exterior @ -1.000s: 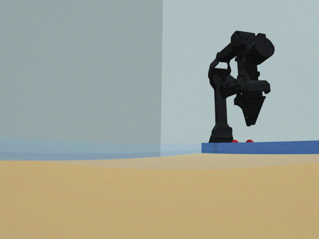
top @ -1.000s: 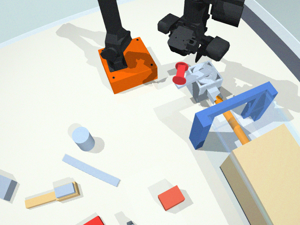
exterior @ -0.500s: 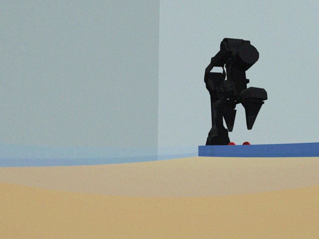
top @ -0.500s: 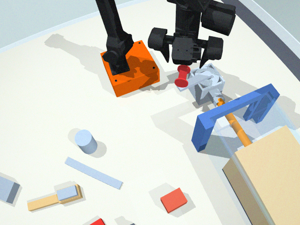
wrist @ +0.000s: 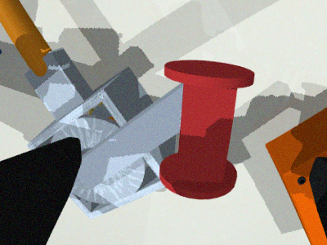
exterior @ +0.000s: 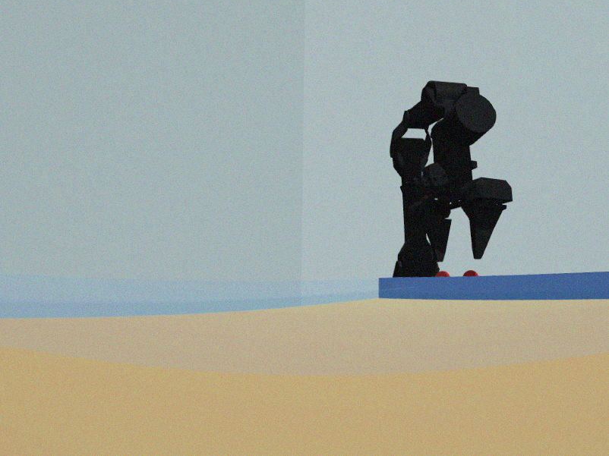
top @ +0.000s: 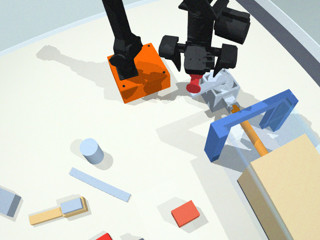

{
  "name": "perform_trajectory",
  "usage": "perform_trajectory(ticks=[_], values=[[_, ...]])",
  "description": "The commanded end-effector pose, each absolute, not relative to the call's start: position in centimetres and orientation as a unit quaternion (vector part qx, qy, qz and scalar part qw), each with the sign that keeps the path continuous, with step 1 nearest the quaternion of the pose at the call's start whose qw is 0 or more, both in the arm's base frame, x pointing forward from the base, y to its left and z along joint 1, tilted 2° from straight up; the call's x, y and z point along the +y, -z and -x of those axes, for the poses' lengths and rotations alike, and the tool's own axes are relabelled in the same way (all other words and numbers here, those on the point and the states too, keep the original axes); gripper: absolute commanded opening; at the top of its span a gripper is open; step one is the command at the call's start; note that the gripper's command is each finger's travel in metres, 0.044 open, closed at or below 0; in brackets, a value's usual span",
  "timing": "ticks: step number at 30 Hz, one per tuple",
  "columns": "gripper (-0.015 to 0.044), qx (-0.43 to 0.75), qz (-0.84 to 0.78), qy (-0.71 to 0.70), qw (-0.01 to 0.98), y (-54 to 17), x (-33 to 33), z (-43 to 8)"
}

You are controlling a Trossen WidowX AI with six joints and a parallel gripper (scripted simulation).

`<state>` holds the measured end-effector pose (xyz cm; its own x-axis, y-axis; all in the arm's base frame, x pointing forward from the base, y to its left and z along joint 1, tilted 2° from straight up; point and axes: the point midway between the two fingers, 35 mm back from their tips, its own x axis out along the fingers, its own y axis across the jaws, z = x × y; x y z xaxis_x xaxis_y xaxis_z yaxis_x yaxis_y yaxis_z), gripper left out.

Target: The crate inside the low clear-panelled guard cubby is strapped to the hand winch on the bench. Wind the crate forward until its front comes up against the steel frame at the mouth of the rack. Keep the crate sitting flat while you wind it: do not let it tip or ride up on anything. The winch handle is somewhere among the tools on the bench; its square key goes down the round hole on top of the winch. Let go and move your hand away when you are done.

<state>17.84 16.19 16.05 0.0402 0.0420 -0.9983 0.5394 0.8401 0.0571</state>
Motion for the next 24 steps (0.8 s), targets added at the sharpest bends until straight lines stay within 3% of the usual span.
perform_trajectory(ticks=[1,24], values=[[0.044,0.671,-0.216,0.178,0.686,-15.3,16.3,-17.8],[0.044,0.672,-0.214,0.177,0.687,-11.5,16.4,-18.0]])
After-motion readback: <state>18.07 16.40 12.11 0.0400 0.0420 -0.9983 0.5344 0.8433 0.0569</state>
